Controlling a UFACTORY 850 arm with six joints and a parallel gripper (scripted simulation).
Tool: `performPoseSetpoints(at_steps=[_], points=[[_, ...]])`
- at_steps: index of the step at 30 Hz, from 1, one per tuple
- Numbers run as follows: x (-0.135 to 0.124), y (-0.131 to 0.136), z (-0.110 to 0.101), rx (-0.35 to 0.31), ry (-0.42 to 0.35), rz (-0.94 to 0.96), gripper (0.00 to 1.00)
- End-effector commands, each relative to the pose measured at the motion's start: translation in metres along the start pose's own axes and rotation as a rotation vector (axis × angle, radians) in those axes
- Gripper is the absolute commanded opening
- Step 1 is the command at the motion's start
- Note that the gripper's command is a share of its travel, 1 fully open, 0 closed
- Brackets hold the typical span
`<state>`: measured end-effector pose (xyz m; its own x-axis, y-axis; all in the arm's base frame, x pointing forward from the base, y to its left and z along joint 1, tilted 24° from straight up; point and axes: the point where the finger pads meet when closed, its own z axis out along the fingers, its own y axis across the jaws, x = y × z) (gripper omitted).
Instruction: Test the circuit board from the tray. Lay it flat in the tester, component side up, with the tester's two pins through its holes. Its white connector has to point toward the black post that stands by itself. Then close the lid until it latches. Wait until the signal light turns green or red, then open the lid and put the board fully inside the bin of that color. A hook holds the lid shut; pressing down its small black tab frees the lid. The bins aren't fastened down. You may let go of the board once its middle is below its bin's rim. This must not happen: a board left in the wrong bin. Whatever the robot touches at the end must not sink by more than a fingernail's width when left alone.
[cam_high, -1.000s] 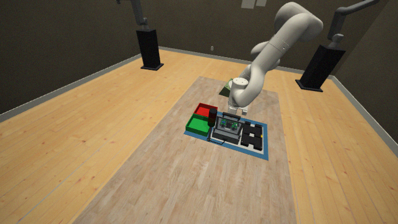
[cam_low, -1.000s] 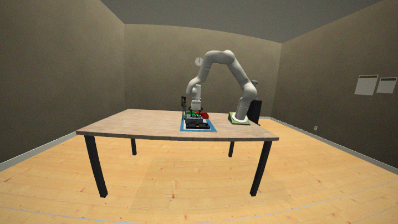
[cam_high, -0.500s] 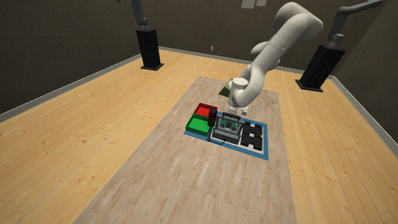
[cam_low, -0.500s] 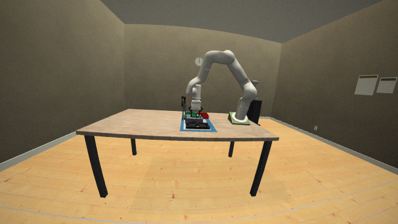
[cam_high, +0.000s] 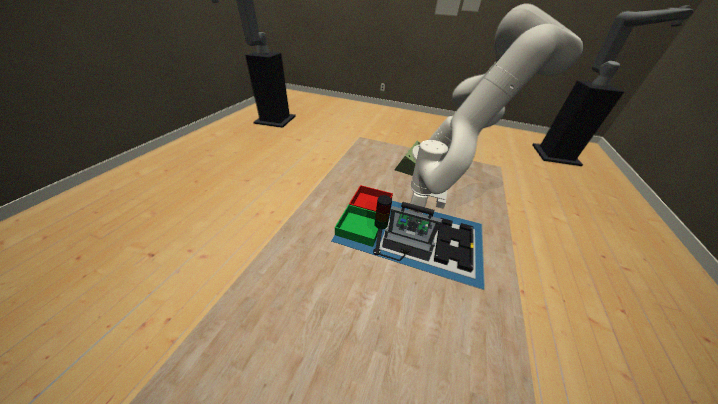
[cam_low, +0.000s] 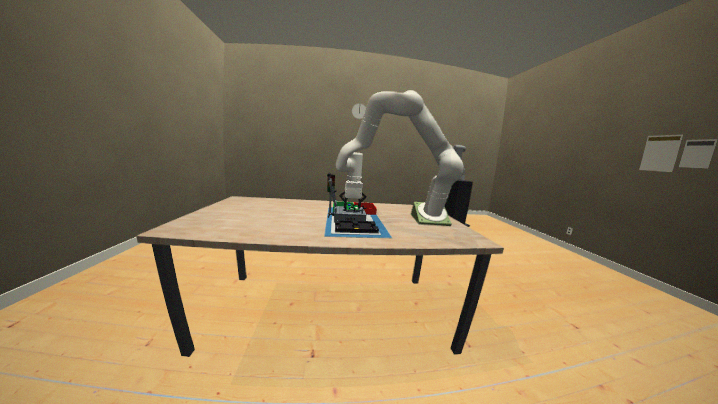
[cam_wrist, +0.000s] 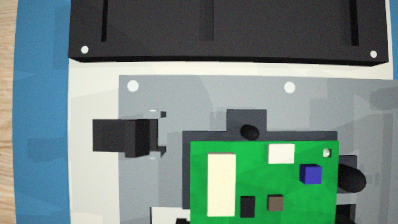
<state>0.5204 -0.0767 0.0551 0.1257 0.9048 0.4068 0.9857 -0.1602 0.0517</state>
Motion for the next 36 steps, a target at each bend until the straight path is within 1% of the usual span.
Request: performPoseSetpoints(at_steps=[1,30,31,36], points=[[-0.0001,0.0013,-0.0005,-0.002,-0.001,0.0,0.79],[-0.0001,0.0013,0.003,-0.002,-0.001,0.0,0.79],[-0.0001,0.0013,0.003,-0.002,-0.001,0.0,1.0],[-0.0001,0.0013,0.003,-0.002,-0.001,0.0,1.0]])
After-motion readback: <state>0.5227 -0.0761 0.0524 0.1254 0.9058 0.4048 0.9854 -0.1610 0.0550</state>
